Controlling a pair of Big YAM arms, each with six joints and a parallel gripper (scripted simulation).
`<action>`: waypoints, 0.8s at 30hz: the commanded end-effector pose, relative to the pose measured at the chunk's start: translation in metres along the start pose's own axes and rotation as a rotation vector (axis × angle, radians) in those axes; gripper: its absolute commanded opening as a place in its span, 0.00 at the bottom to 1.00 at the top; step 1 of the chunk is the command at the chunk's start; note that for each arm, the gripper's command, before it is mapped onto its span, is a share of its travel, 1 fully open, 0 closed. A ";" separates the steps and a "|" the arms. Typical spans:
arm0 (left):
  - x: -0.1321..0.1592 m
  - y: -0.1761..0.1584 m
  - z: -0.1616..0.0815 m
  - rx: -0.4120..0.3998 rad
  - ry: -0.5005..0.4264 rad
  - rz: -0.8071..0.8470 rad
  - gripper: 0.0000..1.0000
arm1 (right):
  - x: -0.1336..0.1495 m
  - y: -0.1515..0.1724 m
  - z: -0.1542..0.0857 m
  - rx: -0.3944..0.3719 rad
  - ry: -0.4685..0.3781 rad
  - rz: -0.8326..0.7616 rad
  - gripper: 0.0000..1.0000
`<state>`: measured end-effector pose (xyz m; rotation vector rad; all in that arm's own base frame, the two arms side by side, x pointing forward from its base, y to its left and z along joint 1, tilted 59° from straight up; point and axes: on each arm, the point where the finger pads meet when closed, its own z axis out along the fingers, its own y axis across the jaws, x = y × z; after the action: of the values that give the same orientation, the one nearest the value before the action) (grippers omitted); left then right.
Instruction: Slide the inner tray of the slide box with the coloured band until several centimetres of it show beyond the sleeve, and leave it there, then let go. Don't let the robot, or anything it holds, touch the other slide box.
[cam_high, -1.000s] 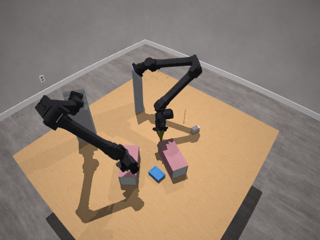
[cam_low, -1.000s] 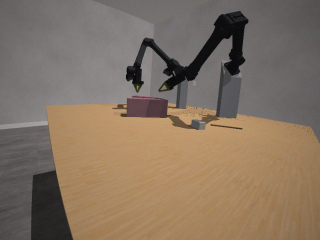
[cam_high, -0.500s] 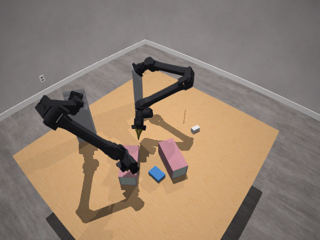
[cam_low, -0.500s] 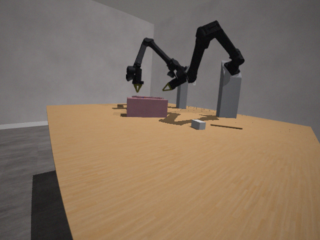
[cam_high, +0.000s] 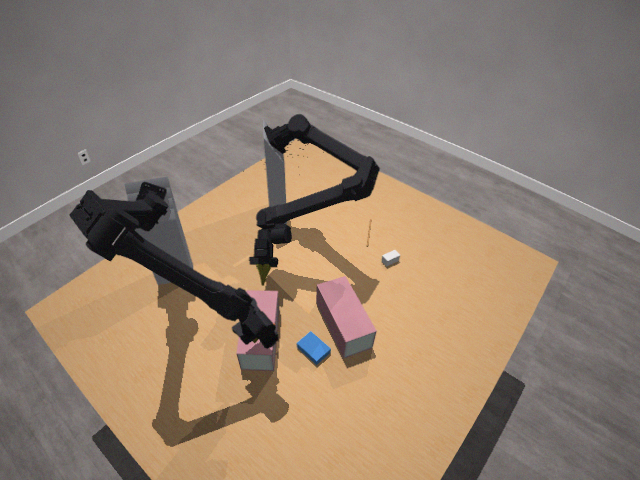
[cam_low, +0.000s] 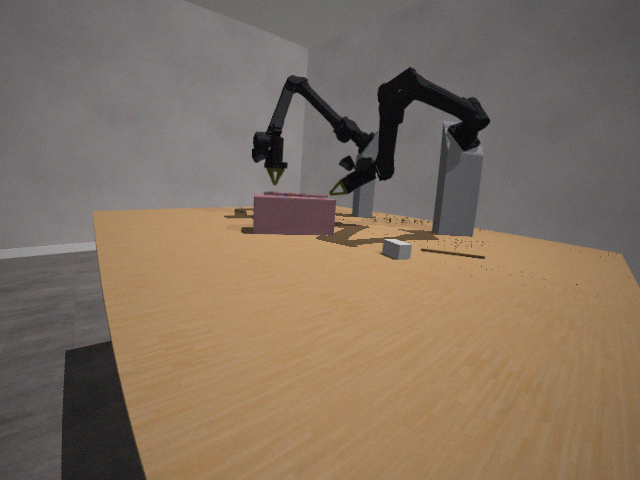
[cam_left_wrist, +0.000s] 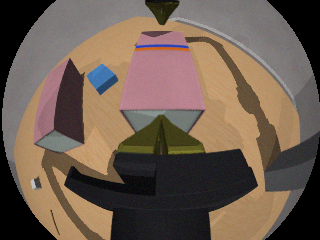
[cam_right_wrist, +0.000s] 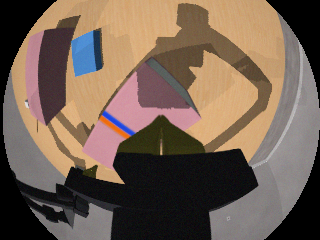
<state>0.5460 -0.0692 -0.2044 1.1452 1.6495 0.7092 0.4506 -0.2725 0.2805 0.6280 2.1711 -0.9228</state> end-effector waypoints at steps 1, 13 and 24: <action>-0.002 0.006 0.008 -0.002 -0.019 0.026 0.00 | -0.017 0.007 -0.014 -0.018 -0.036 0.002 0.00; 0.064 -0.007 0.025 0.016 -0.002 0.023 0.00 | -0.017 0.007 -0.014 -0.018 -0.036 0.002 0.00; 0.088 -0.014 0.019 0.034 0.022 -0.020 0.00 | -0.017 0.007 -0.014 -0.018 -0.036 0.002 0.00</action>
<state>0.5684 -0.0084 -0.2407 1.1474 1.6315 0.6998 0.4506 -0.2725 0.2805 0.6280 2.1711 -0.9228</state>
